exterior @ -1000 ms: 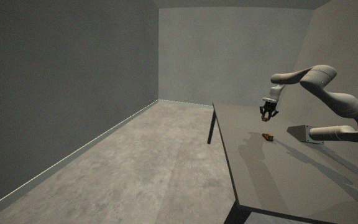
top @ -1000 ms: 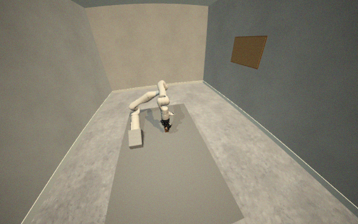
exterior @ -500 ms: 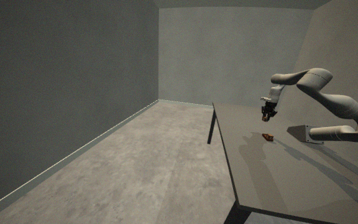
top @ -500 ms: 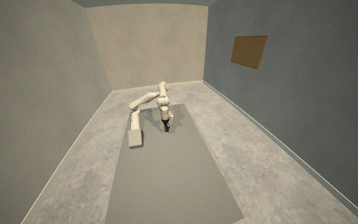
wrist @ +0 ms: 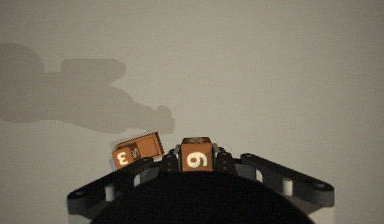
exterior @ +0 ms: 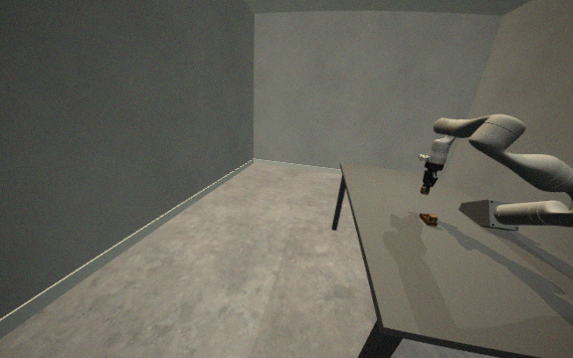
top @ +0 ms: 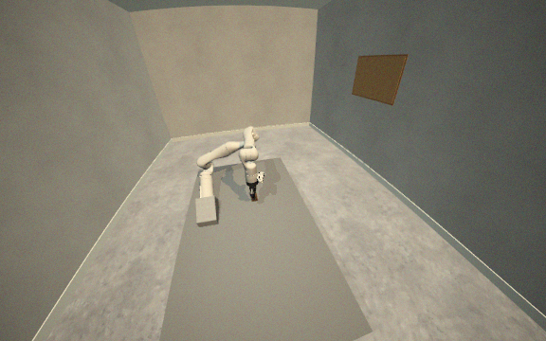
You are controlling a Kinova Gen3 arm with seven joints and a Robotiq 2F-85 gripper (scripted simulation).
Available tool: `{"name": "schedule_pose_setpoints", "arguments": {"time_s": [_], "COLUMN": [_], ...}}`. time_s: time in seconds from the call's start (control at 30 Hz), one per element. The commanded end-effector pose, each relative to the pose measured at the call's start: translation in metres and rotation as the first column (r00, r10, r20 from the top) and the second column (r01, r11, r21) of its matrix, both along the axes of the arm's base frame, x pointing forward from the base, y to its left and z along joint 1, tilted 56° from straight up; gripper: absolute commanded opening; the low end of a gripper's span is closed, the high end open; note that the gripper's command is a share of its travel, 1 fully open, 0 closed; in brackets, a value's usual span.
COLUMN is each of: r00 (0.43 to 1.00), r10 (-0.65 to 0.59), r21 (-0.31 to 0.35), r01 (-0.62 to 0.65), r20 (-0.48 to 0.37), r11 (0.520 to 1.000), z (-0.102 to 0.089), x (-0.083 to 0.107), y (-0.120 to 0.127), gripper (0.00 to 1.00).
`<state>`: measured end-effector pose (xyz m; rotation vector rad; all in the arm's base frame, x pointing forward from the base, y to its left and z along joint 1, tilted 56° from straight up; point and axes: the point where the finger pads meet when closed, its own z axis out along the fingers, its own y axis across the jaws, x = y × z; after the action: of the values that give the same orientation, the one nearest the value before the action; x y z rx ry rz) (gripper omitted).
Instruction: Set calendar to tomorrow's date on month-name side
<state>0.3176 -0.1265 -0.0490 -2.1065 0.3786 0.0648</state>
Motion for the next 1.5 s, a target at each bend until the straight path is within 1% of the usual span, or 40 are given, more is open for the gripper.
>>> {"name": "schedule_pose_setpoints", "arguments": {"time_s": [0.0,0.13,0.27,0.33,0.57,0.8,0.83,0.9,1.17,1.37,1.4,1.47], "r00": [0.997,0.974,0.93,0.93,0.816,0.678,0.658,0.658,0.506,0.413,0.399,0.399], "r10": [-0.037,-0.117,-0.19,-0.19,-0.297,-0.374,-0.382,-0.382,-0.433,-0.454,-0.456,-0.456], "r21": [0.006,0.01,0.003,0.003,-0.031,-0.08,-0.088,-0.088,-0.149,-0.188,-0.194,-0.194], "r01": [0.038,0.121,0.201,0.201,0.325,0.422,0.434,0.434,0.507,0.541,0.545,0.545], "r20": [-0.069,-0.196,-0.315,-0.315,-0.496,-0.633,-0.649,-0.649,-0.746,-0.79,-0.795,-0.795], "r11": [0.999,0.993,0.98,0.98,0.945,0.903,0.897,0.897,0.849,0.82,0.816,0.816], "z": [-0.0012,-0.0011,-0.0009,-0.0009,-0.0006,-0.0002,-0.0001,-0.0001,0.0004,0.0007,0.0008,0.0008], "x": [-0.0008,-0.0006,-0.0002,-0.0002,0.0006,0.0016,0.0018,0.0018,0.003,0.0037,0.0038,0.0038], "y": [0.0011,0.0009,0.0006,0.0006,0.0001,-0.0004,-0.0005,-0.0005,-0.001,-0.0013,-0.0013,-0.0013], "gripper": [0.28,0.28,0.28,0.28,0.28,0.28,0.28,0.28,0.28,0.28,0.28,0.28]}}
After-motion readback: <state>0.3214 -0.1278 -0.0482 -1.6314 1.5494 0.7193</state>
